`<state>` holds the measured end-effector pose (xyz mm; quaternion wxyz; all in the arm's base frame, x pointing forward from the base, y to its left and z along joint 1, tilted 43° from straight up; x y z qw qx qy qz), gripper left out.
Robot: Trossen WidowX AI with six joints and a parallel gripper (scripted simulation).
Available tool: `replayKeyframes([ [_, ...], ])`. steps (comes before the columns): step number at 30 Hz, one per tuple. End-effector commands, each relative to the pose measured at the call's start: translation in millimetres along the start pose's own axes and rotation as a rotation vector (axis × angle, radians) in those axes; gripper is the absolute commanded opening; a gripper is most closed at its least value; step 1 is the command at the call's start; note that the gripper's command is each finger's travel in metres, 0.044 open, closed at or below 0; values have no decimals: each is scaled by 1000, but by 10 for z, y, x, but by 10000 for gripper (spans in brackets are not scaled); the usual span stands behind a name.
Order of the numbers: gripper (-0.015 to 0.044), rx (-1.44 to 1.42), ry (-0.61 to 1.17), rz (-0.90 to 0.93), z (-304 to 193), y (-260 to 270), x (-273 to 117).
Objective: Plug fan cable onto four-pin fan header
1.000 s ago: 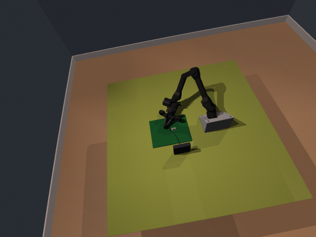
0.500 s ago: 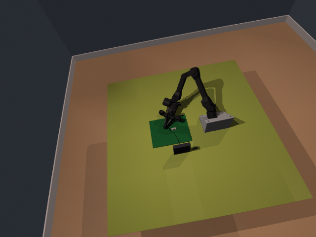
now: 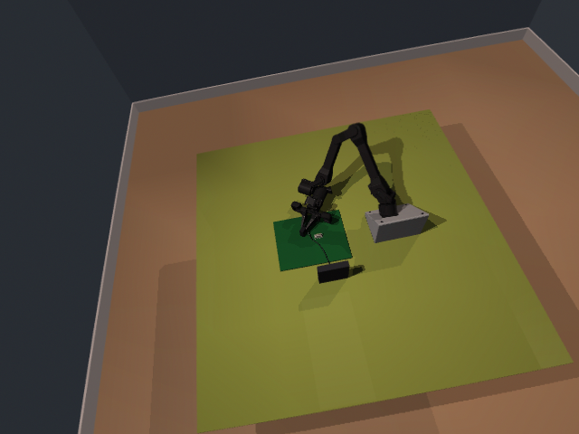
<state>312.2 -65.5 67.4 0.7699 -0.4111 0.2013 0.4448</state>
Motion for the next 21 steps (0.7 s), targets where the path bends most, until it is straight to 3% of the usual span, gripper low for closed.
replayKeyframes([
  [1, 0, 1, 0, 0, 2, 0, -1],
  [15, 0, 1, 0, 0, 2, 0, -1],
  [21, 140, 0, 0, 0, 0, 0, 0],
])
Point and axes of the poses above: the point midway between the two fingers, 35 mm back from their tips, its own x axis out along the fingers, its own y axis across the jaws, z = x × y, the point moved 7 cm from there along -x, back along the fingers, and after that the axes turned 4 degrees about -x, right-handed, at the moved point
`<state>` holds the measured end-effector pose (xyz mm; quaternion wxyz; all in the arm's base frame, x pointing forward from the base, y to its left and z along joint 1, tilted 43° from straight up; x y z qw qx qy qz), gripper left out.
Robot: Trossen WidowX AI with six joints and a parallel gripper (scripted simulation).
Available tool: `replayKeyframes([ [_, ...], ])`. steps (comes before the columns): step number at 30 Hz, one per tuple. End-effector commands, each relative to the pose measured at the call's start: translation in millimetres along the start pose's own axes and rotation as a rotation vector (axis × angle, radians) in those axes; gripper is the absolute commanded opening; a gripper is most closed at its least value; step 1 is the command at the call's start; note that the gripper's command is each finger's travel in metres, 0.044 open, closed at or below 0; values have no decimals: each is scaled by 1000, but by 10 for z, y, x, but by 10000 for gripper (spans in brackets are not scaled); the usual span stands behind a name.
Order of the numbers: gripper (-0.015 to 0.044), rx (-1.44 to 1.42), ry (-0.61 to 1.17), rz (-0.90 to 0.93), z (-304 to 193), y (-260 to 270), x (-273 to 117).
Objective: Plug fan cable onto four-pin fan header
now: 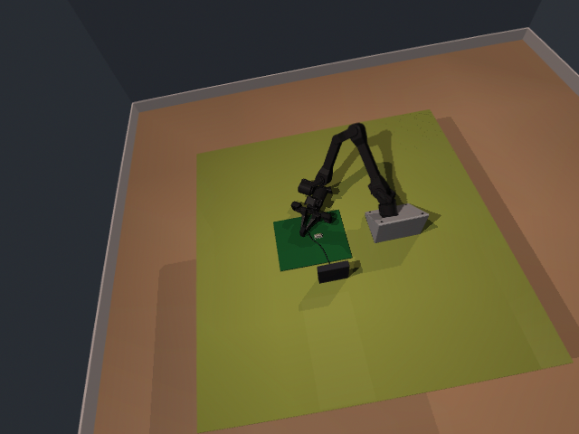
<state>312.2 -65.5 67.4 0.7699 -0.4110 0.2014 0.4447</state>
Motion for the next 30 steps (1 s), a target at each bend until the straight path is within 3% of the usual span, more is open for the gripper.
replayKeyframes([
  [1, 140, 0, 0, 0, 0, 0, 0],
  [30, 140, -1, 1, 1, 40, -26, -131],
])
Point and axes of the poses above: the point midway between the two fingers, 35 mm back from their tips, its own x axis out along the fingers, its own y axis across the jaws, z = x × y, the point moved 7 cm from there along -x, back along the fingers, and after that the axes turned 4 degrees about -x, right-handed, at the moved point
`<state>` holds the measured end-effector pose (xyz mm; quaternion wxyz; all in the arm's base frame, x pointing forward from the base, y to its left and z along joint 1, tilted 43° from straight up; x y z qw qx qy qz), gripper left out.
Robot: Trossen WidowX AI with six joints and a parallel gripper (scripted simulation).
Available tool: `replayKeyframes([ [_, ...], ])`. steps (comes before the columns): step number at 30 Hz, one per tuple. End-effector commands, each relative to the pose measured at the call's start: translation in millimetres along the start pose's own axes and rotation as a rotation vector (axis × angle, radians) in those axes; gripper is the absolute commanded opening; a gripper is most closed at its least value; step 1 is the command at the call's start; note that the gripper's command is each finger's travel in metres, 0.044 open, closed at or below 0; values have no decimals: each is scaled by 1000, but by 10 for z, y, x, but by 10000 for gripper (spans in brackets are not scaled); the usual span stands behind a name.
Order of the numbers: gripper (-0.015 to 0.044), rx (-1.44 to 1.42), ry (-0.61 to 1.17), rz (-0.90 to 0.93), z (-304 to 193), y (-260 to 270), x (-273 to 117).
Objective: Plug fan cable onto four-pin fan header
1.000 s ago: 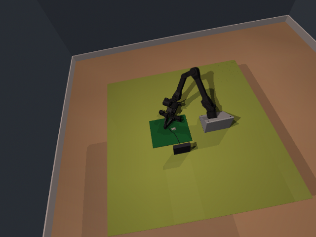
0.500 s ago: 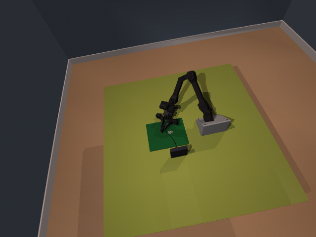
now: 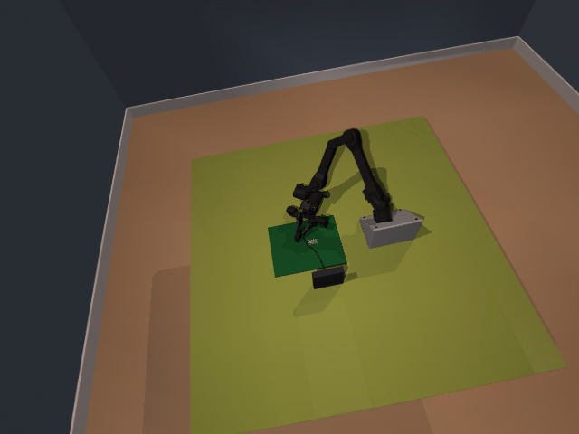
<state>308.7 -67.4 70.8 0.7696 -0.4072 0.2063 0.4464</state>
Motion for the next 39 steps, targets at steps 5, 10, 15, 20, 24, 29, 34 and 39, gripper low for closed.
replayKeyframes([
  [5, 140, -11, -1, -7, 82, -53, -228],
  [10, 140, -11, 0, -7, 136, -64, -377],
  [15, 140, -11, 1, -7, 196, -65, -527],
  [20, 140, -12, 1, -7, 261, -58, -676],
  [24, 140, -12, 1, -7, 317, -46, -795],
  [29, 140, -12, 0, -8, 390, -24, -936],
  [34, 219, 9, 19, 16, 414, -24, -926],
  [39, 350, 73, 89, 93, 463, -30, -830],
])
Point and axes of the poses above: the point midway between the two fingers, 35 mm back from their tips, its own x axis out along the fingers, its own y axis across the jaws, z = x × y, the point moved 7 cm from there along -x, back along the fingers, and after that the axes turned 4 degrees about -x, right-handed, at the moved point
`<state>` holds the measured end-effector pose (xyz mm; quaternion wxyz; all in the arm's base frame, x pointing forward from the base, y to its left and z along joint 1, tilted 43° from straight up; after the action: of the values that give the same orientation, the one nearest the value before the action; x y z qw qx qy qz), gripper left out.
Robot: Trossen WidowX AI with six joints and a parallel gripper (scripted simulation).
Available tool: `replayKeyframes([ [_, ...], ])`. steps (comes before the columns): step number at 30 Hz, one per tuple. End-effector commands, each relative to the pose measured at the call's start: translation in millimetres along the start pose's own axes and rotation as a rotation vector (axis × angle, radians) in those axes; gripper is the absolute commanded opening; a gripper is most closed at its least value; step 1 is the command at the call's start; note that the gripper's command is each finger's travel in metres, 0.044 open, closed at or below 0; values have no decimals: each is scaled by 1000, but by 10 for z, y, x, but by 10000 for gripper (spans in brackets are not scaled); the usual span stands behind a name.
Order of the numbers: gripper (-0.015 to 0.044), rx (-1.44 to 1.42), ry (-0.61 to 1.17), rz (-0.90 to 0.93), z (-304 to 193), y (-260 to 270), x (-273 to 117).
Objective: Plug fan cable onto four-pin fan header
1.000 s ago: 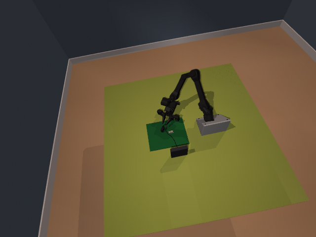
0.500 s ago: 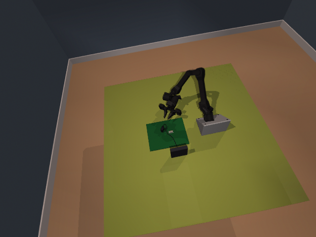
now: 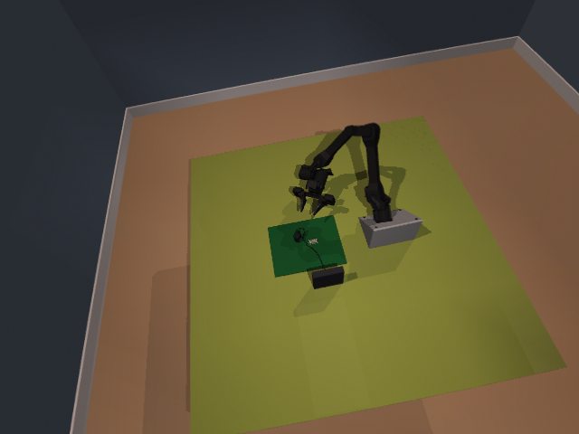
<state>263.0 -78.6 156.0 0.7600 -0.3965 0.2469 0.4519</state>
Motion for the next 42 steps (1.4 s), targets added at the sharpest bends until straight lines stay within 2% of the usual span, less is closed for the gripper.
replayKeyframes([
  [1, 376, 42, 52, 54, 50, -16, 59],
  [4, 440, 77, 99, 95, 85, -19, 110],
  [24, 440, 239, 476, 274, 354, -16, 382],
  [42, 440, 275, 854, 255, 665, -16, 536],
])
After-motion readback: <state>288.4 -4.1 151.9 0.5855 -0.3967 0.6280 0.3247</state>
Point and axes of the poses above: the point midway between the two fingers, 35 mm back from their tips, its own x axis out along the fingers, its own y axis across the jaws, z = x × y, the point moved 7 cm from there along -x, back along the fingers, and after that the axes turned 4 degrees about -x, right-handed, at the moved point
